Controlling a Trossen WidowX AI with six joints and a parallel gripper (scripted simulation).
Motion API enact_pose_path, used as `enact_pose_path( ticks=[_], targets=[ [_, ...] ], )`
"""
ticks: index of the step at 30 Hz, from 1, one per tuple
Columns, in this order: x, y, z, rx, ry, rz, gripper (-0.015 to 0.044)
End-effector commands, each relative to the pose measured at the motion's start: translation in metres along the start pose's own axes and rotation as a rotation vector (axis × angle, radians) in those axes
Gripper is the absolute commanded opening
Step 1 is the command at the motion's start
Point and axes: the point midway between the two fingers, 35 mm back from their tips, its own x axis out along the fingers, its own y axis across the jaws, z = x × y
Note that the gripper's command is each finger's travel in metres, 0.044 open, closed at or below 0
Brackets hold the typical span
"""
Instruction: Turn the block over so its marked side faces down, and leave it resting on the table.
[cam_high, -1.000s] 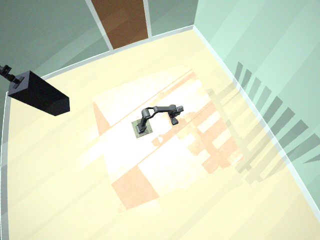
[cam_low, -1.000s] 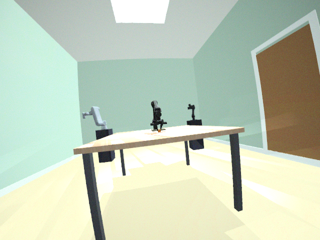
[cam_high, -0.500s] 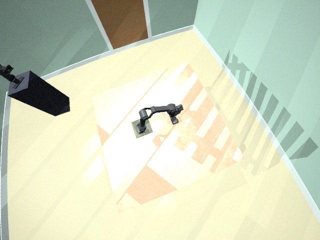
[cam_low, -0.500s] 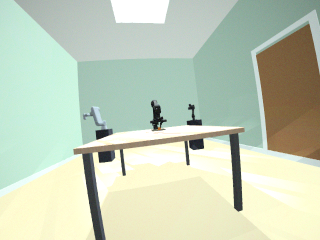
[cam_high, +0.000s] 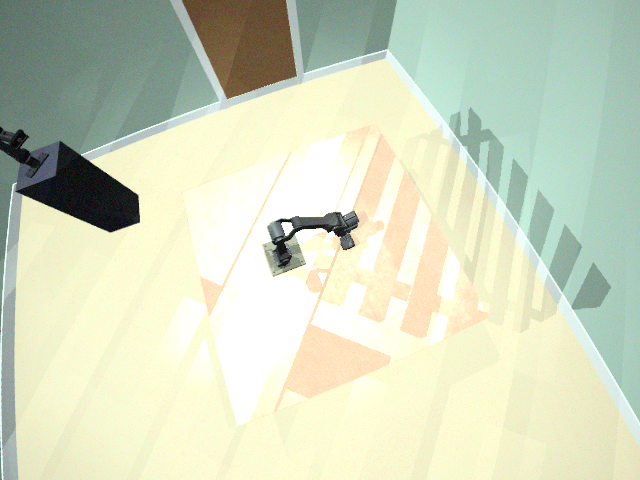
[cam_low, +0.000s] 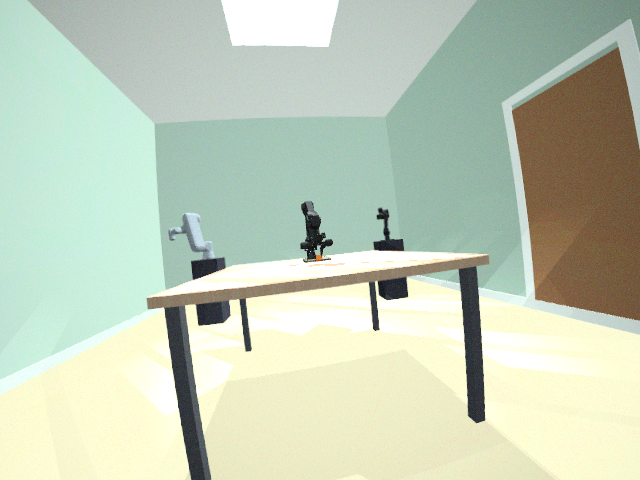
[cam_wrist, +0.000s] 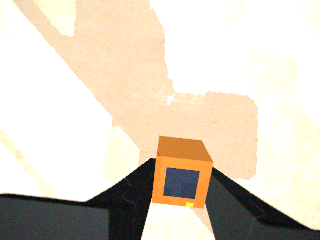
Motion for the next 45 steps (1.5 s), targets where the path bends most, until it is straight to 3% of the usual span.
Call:
enact_pose_path(
  ticks=[1,45],
  targets=[
    [0.001,-0.001,-0.002,-0.002,-0.060,-0.004,0.0000],
    [0.032,-0.001,-0.012,-0.003,-0.674,-0.003,0.0000]
  ],
)
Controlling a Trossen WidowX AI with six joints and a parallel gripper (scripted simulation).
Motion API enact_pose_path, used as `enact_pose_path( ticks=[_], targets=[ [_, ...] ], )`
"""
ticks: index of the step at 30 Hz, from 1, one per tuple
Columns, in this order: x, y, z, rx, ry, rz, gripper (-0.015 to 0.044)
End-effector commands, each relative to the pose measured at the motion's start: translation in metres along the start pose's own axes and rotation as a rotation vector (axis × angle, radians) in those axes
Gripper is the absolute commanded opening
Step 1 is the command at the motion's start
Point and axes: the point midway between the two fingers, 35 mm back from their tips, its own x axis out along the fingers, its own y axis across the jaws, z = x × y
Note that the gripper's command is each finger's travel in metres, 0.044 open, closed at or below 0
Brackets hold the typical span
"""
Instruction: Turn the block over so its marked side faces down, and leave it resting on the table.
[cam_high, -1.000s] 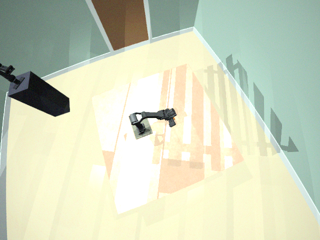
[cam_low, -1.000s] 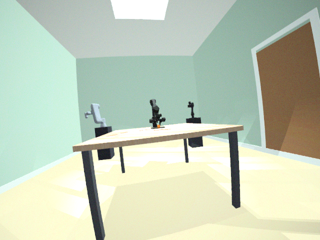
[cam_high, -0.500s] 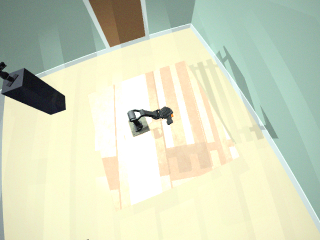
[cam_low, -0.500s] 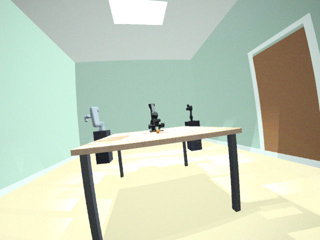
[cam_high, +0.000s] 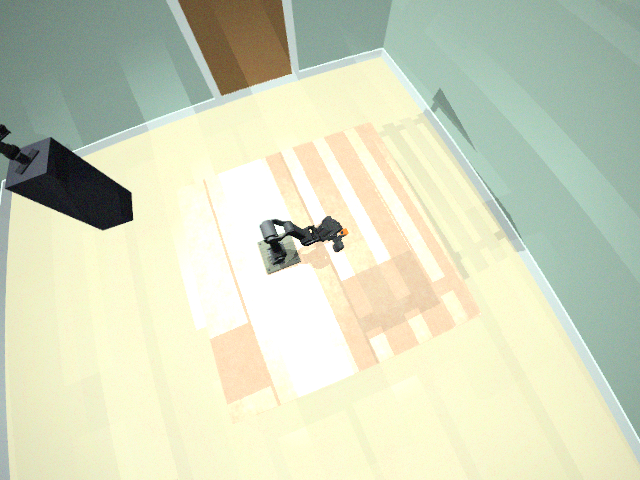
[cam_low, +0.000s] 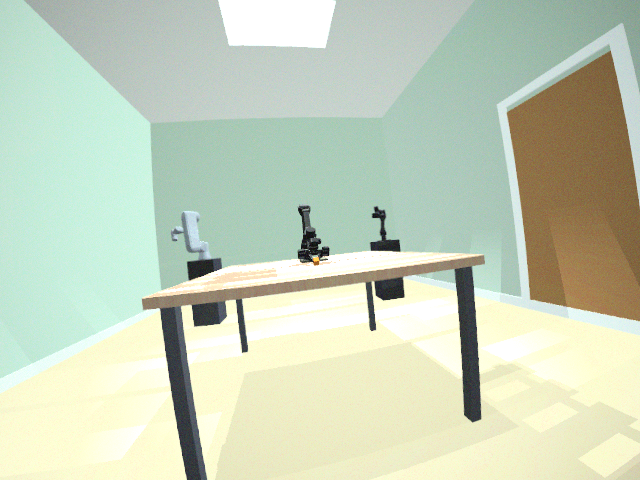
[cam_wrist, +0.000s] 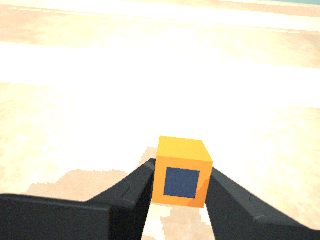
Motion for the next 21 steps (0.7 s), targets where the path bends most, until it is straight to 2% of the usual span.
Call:
enact_pose_path(
  ticks=[1,5,21],
  targets=[
    [-0.0042,-0.0006,-0.0056,0.004,-0.049,-0.004,0.0000],
    [-0.0095,-0.0005,-0.0070,0.003,-0.098,-0.004,0.0000],
    [-0.0111,-0.0005,-0.0058,0.003,-0.117,-0.004,0.0000]
  ],
)
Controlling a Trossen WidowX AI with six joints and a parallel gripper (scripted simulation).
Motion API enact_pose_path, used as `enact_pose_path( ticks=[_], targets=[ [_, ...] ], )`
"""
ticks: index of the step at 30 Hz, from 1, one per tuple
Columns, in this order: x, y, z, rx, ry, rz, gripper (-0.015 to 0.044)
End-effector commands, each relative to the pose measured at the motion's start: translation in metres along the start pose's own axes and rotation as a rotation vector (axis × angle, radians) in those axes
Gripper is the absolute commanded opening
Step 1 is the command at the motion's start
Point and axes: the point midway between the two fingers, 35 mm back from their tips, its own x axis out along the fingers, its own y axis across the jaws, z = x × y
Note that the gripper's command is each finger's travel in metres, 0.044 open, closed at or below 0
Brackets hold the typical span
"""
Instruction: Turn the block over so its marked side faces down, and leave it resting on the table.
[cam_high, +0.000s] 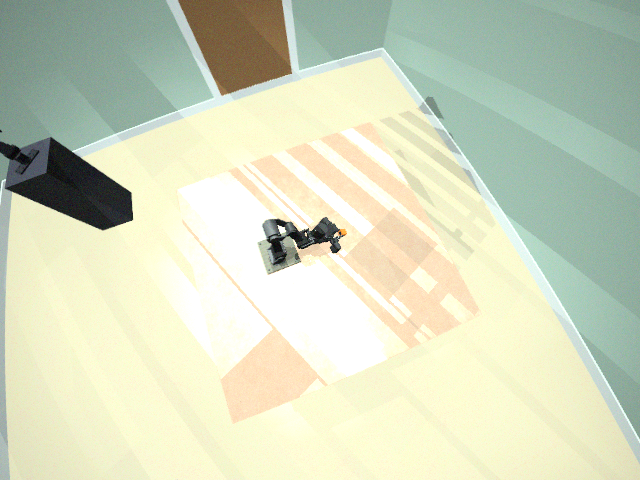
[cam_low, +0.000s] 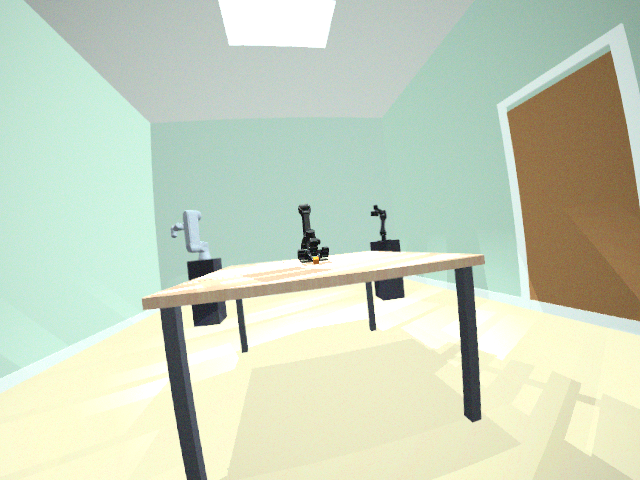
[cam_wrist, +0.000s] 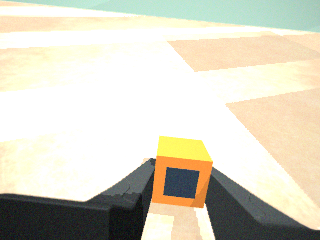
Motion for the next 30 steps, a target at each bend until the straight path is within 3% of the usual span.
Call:
enact_pose_path(
  ticks=[1,3,20,30],
  targets=[
    [-0.0001,-0.0006,0.0001,0.004,-0.002,-0.004,0.0000],
    [-0.0001,-0.0006,0.0001,0.004,-0.002,-0.004,0.0000],
    [-0.0001,-0.0006,0.0001,0.004,-0.002,-0.004,0.0440],
    [-0.0001,-0.0006,0.0001,0.004,-0.002,-0.004,0.0440]
  ],
)
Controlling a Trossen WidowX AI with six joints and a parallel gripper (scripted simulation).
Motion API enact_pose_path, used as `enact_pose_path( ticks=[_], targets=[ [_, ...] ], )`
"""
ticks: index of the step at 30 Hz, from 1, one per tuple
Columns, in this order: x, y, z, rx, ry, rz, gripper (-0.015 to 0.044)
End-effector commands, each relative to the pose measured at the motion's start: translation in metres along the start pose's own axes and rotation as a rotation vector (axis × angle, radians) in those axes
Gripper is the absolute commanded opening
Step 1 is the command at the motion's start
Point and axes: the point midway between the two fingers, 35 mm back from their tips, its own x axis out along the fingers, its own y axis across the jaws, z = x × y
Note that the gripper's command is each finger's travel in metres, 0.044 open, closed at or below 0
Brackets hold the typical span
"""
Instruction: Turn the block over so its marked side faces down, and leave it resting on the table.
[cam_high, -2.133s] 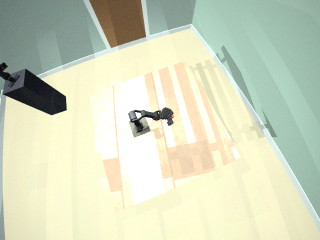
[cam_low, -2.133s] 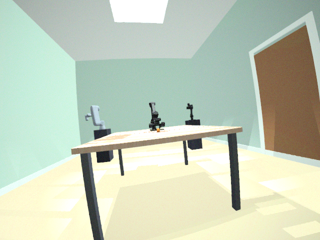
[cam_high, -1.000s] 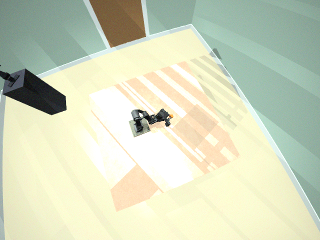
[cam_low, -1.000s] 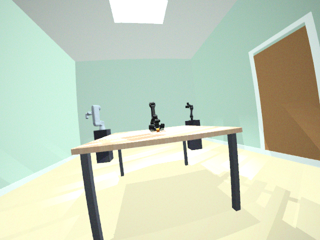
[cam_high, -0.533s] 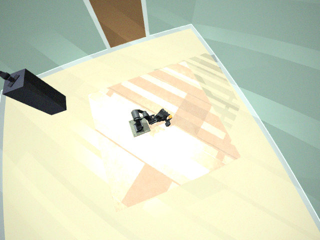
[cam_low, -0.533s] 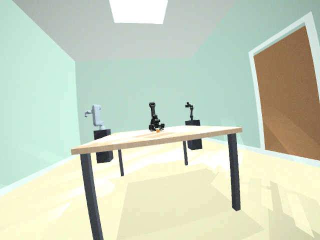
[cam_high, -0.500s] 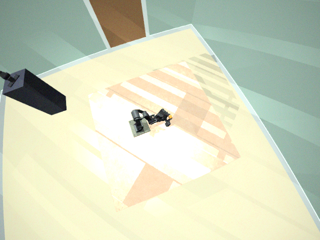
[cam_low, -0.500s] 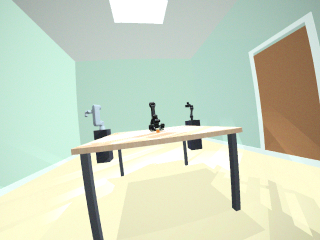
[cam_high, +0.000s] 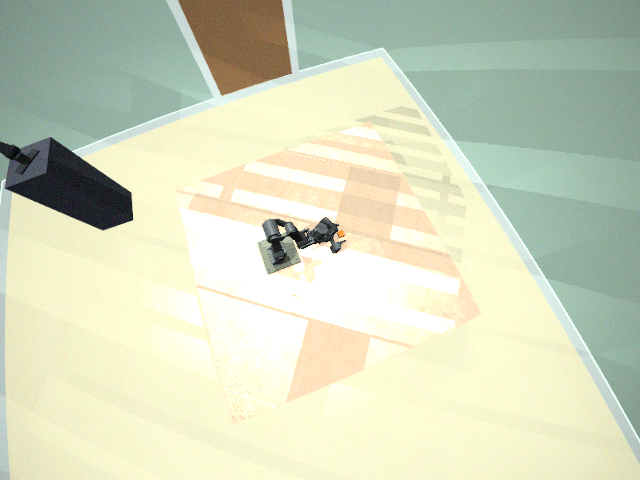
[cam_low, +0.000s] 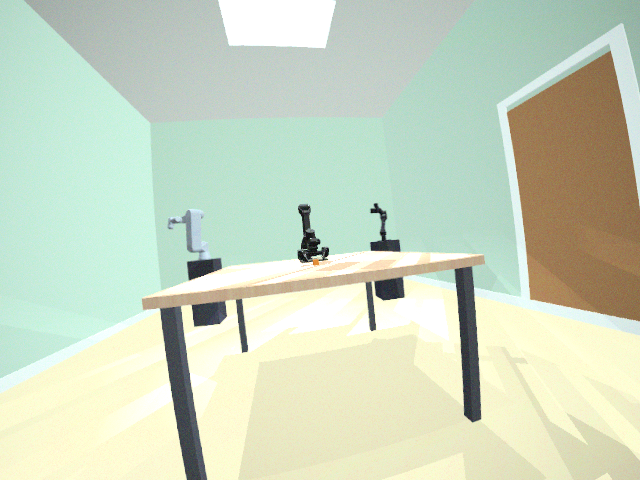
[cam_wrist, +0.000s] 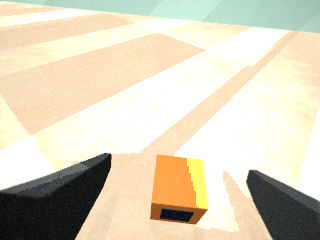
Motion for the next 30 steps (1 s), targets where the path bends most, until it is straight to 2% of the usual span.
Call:
enact_pose_path(
  ticks=[1,24,30],
  targets=[
    [0.000,-0.001,0.000,0.004,0.000,-0.004,0.0440],
    [0.001,-0.001,0.000,0.004,0.006,-0.004,0.0440],
    [0.007,-0.001,0.016,0.003,0.204,-0.004,0.0440]
  ],
)
